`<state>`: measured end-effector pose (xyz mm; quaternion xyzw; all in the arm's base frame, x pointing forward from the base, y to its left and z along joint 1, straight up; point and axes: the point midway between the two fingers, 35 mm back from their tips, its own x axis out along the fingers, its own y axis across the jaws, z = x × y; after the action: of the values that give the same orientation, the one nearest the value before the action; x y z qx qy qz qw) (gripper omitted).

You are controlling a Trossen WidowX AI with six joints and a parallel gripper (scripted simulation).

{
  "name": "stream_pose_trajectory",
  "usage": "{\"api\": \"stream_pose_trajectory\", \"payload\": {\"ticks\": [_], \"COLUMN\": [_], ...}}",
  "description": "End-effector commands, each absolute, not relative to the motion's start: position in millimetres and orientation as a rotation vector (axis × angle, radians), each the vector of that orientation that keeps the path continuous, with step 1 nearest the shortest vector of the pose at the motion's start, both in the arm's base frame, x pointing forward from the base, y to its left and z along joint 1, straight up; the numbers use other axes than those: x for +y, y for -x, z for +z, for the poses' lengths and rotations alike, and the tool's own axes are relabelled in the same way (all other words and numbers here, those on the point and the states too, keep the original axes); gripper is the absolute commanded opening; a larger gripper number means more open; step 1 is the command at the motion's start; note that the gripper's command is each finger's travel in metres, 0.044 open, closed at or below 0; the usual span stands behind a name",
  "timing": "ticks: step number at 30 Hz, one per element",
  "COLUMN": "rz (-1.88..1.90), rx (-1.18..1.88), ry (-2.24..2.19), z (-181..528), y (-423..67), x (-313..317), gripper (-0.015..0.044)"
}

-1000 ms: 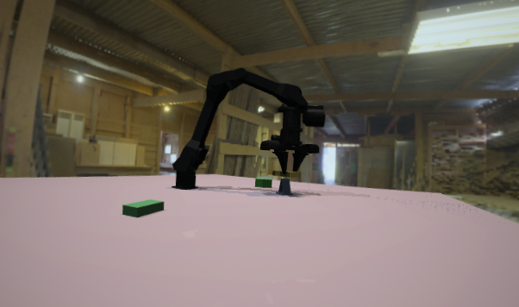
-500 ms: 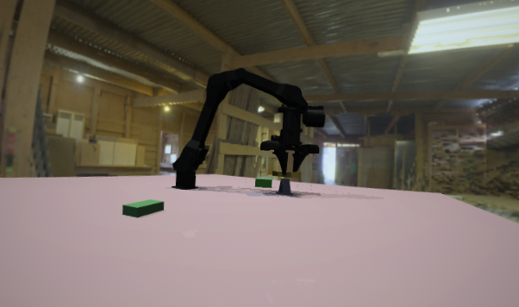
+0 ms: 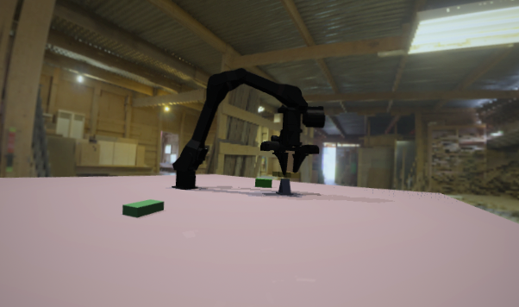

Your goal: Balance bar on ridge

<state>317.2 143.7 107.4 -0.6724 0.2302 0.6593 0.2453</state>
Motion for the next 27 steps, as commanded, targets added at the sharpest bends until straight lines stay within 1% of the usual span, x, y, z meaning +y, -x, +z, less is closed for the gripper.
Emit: {"api": "stream_pose_trajectory", "payload": {"ticks": [1, 27], "rz": [1.801, 1.801], "rx": [0.627, 0.627], "ry": [1.840, 1.840], "z": [106.2, 104.0], "y": [-317.6, -317.6], "x": [143.5, 143.6], "gripper": [0.0000, 0.0000]}}
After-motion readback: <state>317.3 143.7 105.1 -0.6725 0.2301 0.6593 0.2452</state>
